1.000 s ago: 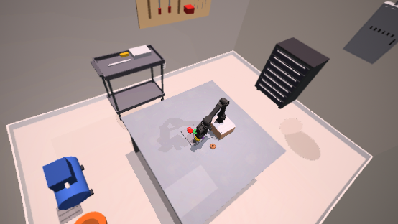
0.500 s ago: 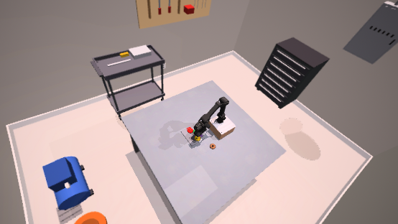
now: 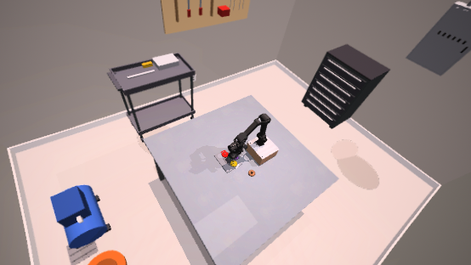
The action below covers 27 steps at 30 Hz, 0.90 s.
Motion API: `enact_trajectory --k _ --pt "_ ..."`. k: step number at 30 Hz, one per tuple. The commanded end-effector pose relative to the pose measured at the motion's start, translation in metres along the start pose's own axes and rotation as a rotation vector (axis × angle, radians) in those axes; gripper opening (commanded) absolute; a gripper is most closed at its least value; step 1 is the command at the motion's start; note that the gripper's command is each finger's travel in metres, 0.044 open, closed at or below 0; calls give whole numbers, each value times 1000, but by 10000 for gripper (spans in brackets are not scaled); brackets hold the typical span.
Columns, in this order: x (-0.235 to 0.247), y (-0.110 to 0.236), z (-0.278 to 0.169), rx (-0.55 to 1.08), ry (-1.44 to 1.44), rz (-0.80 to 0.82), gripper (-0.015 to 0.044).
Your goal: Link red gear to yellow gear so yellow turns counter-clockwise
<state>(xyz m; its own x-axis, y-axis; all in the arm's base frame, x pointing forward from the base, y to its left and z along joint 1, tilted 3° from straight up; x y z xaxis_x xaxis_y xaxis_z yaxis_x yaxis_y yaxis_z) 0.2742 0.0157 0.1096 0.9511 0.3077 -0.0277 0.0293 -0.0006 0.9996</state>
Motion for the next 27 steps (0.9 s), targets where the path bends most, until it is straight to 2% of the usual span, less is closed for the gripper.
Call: enact_trajectory --k 1,27 --pt "-7 -2 6 -6 4 4 0" --pt "-11 -5 10 -6 7 3 0"
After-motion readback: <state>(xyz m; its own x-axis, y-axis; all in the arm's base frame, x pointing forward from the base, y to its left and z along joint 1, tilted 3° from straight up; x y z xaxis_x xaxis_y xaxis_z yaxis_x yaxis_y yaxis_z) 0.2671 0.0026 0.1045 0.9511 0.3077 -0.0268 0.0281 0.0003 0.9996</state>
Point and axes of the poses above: the point midway between the two fingers, 35 mm back from their tips, its own y axis back along the fingers, its own x axis across the jaws, z = x × y, the point moved 10 cm from there along y, back along the fingers, and after that the axes turned 4 degrees about y, right-handed, at the moved point
